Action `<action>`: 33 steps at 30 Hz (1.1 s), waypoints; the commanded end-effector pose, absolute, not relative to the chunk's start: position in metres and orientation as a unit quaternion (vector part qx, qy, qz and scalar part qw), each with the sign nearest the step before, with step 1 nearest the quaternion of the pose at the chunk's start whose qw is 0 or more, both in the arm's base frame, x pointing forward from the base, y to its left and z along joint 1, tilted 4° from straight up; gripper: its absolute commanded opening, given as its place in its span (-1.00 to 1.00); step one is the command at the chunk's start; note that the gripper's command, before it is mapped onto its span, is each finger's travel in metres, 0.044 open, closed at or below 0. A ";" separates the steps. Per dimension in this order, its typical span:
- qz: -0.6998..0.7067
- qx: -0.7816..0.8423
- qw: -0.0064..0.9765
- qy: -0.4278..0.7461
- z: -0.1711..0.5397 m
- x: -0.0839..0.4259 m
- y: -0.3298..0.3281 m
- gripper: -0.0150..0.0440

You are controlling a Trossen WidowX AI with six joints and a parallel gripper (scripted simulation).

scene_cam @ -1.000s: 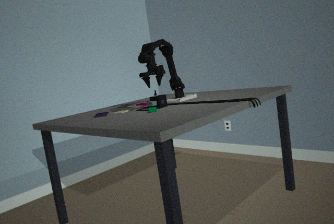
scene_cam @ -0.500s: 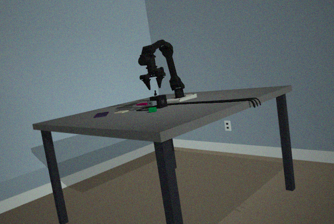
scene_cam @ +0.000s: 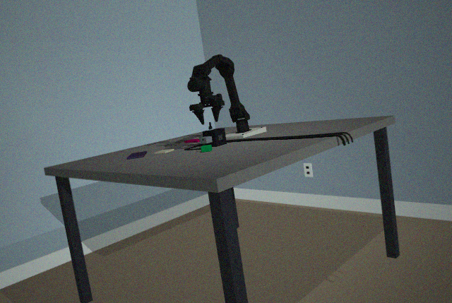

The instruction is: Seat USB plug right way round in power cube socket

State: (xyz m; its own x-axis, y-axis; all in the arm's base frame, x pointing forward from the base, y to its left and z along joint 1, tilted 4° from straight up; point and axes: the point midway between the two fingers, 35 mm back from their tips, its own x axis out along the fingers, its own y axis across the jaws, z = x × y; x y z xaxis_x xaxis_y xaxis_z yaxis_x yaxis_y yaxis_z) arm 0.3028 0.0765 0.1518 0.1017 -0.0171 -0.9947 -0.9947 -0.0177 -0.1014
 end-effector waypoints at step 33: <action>0.474 -0.533 0.516 0.474 0.151 0.303 0.076 -0.49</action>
